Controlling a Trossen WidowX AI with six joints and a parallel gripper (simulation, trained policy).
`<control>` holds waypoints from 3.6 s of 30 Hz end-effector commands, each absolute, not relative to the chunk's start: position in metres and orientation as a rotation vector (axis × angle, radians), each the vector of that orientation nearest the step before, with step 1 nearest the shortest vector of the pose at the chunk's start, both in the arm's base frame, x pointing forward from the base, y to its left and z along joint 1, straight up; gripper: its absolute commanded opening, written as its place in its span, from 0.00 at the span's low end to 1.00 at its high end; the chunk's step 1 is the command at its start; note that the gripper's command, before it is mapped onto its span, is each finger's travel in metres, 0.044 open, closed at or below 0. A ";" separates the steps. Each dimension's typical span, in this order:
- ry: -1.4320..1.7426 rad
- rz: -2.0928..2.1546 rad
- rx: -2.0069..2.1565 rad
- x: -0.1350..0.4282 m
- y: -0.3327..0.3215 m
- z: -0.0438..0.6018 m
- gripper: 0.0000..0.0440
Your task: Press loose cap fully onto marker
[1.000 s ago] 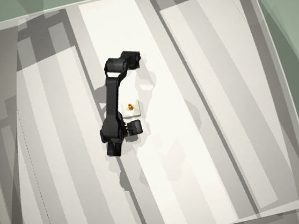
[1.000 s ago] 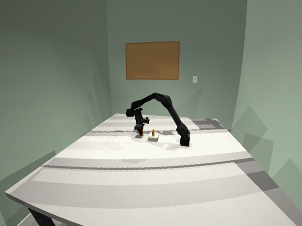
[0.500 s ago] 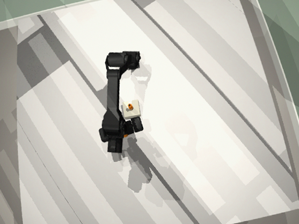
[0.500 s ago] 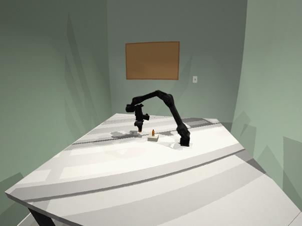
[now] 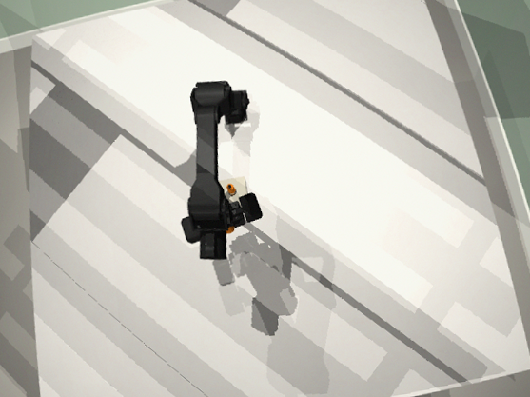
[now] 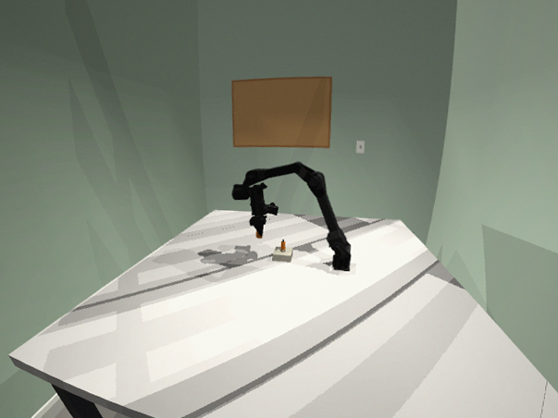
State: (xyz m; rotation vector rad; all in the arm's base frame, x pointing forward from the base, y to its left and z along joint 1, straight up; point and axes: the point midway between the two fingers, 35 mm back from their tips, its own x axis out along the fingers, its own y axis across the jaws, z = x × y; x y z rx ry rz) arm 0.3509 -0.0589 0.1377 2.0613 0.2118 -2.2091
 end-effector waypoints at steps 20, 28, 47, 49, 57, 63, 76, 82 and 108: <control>0.251 -2.293 1.991 0.290 -0.045 0.164 0.00; 0.259 -2.307 1.979 0.275 -0.041 0.164 0.00; 0.237 -2.307 1.997 0.253 -0.039 0.156 0.00; 0.232 -2.306 2.001 0.252 -0.040 0.156 0.00; 0.219 -2.307 2.007 0.248 -0.041 0.148 0.00; 0.211 -2.310 2.005 0.246 -0.042 0.140 0.00; 0.250 -2.317 1.987 0.243 -0.040 0.114 0.00; 0.279 -2.310 1.986 0.243 -0.039 0.099 0.00; 0.324 -2.364 1.919 0.226 -0.037 0.082 0.37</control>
